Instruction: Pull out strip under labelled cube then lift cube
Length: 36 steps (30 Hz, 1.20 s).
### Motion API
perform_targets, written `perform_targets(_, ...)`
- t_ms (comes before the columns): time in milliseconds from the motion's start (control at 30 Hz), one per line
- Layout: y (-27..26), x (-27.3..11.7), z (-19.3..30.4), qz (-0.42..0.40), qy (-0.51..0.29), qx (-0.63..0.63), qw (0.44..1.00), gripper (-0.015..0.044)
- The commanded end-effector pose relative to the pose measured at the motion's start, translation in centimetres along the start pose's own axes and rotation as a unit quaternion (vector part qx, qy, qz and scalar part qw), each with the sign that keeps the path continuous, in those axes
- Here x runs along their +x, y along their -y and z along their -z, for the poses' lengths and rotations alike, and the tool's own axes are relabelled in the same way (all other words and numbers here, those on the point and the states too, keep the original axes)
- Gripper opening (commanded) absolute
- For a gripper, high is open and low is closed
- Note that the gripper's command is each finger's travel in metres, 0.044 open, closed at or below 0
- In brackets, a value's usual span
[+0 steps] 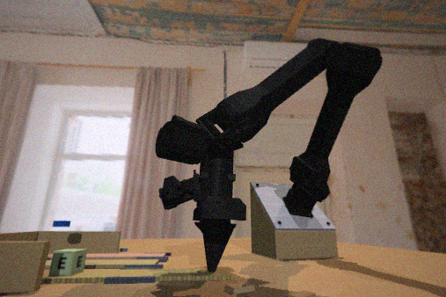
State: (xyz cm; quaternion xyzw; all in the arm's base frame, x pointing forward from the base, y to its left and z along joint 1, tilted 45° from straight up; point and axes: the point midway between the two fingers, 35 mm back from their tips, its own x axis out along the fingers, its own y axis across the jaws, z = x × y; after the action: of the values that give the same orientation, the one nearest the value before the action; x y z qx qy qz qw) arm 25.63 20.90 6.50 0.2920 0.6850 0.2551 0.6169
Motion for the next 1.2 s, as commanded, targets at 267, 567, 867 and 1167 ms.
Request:
perform_targets(267, 0.2, 0.7, 2.6, 0.004, -0.015, 0.003, 1.0, 0.0)
perform_targets(567, 0.1, 0.7, 3.9, 0.004, -0.016, 0.003, 1.0, 0.0)
perform_targets(867, 0.1, 0.6, 5.2, 0.004, -0.016, 0.003, 1.0, 0.0)
perform_targets(1167, 0.1, 0.6, 5.2, 0.004, -0.016, 0.003, 1.0, 0.0)
